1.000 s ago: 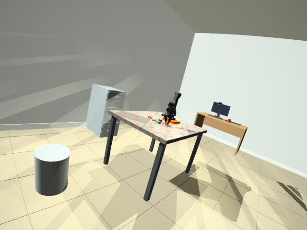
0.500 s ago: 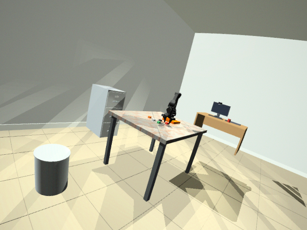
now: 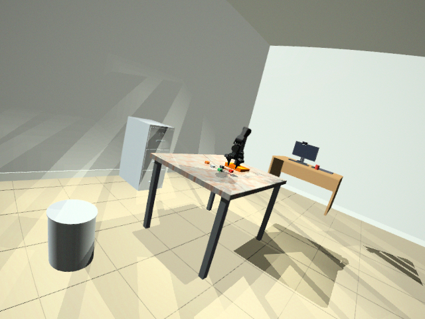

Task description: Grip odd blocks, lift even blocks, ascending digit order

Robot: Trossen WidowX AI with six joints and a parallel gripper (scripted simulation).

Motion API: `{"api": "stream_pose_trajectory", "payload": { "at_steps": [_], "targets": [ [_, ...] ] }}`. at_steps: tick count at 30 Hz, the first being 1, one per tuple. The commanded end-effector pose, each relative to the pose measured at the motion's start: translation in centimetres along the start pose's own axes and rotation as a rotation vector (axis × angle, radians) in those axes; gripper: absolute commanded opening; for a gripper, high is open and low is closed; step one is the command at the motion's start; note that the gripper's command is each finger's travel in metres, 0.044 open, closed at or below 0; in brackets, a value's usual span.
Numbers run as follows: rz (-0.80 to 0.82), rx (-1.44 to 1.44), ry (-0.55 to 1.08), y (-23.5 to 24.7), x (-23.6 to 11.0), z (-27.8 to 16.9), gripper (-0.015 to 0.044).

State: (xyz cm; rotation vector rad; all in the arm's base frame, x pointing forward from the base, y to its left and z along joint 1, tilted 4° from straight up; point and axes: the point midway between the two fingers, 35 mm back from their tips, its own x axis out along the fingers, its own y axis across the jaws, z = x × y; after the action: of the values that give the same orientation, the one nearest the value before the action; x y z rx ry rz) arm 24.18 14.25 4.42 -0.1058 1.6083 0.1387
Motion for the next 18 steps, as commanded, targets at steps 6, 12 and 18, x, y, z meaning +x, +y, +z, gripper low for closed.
{"api": "stream_pose_trajectory", "payload": {
  "at_steps": [6, 12, 18],
  "targets": [
    [0.004, -0.001, -0.003, 0.0, -8.1, 0.0, 0.0164],
    [0.004, -0.001, -0.003, 0.0, -8.1, 0.0, 0.012],
    [0.004, -0.001, -0.003, 0.0, -8.1, 0.0, 0.012]
  ]
}}
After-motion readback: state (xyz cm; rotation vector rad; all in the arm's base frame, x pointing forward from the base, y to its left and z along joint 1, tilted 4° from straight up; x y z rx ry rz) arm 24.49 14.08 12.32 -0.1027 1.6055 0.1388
